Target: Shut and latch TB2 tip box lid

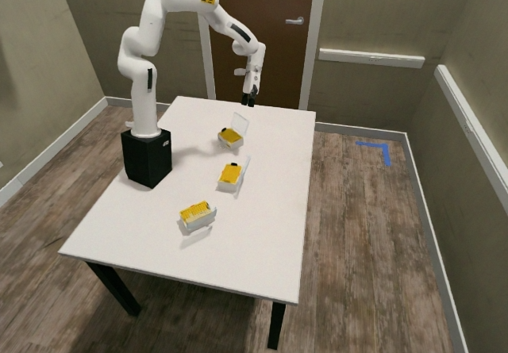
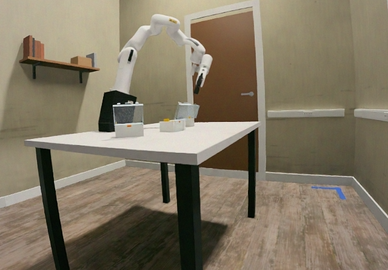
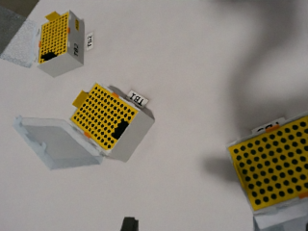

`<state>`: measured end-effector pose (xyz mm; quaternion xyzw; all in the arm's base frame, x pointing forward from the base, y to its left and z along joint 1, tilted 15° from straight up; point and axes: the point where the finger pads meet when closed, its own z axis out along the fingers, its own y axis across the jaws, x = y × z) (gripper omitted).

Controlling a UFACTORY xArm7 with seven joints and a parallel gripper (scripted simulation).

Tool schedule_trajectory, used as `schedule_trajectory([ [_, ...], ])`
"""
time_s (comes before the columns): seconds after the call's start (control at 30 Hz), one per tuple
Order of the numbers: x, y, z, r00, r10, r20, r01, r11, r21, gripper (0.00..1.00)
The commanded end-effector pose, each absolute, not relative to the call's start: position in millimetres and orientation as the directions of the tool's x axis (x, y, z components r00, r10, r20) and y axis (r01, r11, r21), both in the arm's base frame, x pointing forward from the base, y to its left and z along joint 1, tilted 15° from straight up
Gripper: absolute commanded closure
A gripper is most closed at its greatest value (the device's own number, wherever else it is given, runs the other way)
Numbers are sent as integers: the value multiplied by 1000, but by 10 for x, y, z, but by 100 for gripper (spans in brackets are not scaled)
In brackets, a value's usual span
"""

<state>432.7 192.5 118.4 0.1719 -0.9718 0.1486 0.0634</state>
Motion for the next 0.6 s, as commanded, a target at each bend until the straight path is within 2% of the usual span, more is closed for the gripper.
schedule_trajectory([
  [0.0,4375,1818,1204,-926,-338,170,-373,888,-269,0],
  [0.57,4518,1156,1213,-913,-369,175,-405,873,-273,0],
])
